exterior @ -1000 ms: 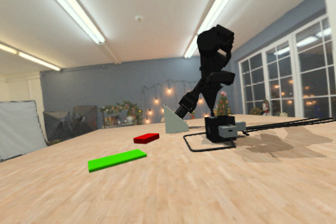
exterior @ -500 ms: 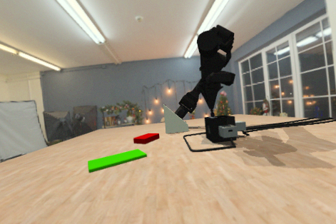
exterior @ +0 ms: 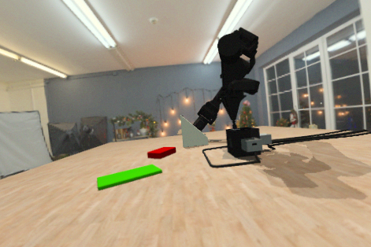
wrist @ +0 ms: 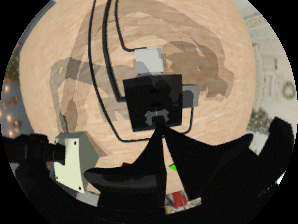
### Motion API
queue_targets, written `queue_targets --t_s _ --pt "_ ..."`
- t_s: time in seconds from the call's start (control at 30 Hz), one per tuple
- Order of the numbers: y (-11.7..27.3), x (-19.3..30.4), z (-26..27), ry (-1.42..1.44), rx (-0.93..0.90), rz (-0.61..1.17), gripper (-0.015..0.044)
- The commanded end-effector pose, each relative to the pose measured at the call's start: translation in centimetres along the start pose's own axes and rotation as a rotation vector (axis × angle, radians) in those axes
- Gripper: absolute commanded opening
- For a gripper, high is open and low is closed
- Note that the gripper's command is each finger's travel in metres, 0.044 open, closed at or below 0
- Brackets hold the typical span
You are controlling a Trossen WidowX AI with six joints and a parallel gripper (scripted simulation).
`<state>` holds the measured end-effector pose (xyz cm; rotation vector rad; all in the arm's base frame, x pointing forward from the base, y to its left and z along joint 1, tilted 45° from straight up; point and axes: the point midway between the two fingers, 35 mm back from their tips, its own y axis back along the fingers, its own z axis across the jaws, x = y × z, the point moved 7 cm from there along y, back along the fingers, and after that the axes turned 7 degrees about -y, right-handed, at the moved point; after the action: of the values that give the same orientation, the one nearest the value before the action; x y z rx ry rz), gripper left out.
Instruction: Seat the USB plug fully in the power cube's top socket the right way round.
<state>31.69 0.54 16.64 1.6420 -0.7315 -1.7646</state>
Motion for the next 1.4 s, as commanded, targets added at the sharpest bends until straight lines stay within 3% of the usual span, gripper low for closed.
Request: queue_targets --t_s 0.0,0.87,1.0,1.37 --pt "-0.26 -0.12 0.03 -0.001 -0.004 -0.004 0.0000" --pt "-0.26 -0.12 0.03 -0.001 -0.004 -0.004 0.0000" --pt "-0.02 0.01 0.00 0.000 0.000 0.000 0.0095" --pt "-0.02 0.01 0.00 0.000 0.000 0.000 0.0095"
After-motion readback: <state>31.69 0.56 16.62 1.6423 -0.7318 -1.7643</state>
